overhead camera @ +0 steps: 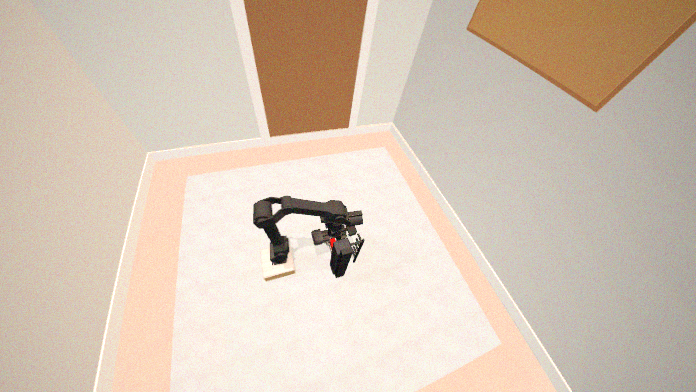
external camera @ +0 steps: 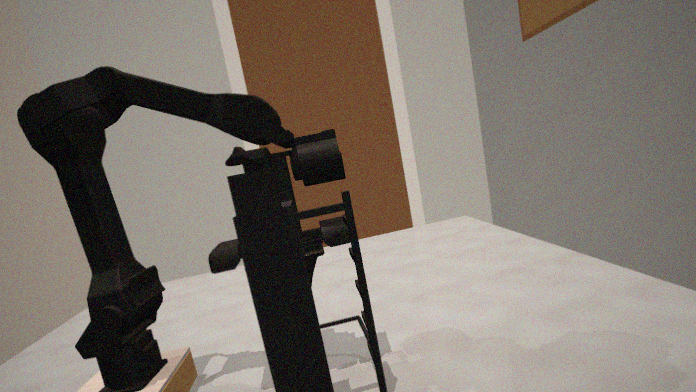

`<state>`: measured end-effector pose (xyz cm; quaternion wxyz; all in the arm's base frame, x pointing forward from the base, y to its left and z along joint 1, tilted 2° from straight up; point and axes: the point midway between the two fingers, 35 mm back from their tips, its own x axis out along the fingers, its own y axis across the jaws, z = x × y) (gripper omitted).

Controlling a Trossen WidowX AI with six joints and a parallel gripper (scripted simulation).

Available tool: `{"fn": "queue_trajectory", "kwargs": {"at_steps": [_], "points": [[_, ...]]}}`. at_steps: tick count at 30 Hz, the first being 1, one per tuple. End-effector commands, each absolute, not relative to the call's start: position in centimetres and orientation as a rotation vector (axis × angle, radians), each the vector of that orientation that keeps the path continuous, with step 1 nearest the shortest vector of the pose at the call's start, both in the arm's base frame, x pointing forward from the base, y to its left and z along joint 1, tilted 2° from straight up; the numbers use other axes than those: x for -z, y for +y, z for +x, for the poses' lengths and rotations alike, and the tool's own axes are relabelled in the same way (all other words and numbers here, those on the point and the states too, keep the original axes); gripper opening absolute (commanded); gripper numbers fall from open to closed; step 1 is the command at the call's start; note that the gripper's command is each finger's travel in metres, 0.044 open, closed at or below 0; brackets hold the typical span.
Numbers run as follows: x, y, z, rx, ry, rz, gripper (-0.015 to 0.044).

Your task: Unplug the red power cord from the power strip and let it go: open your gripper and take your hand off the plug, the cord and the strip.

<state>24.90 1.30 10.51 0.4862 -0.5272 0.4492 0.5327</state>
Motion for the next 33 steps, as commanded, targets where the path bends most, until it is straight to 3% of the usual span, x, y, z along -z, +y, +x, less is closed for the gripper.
{"fn": "queue_trajectory", "kwargs": {"at_steps": [1, 6, 10, 18, 33], "points": [[-9.9, 1.2, 24.9, -1.300, 1.095, -1.290, 0.0160], [-9.6, 1.2, 24.9, -1.300, 1.095, -1.290, 0.0160], [-9.9, 1.3, 24.9, -1.298, 1.095, -1.281, 0.0055], [-9.9, 1.3, 24.9, -1.298, 1.095, -1.281, 0.0002], [-9.9, 3.3, 24.8, -1.300, 1.094, -1.282, 0.0000]]}}
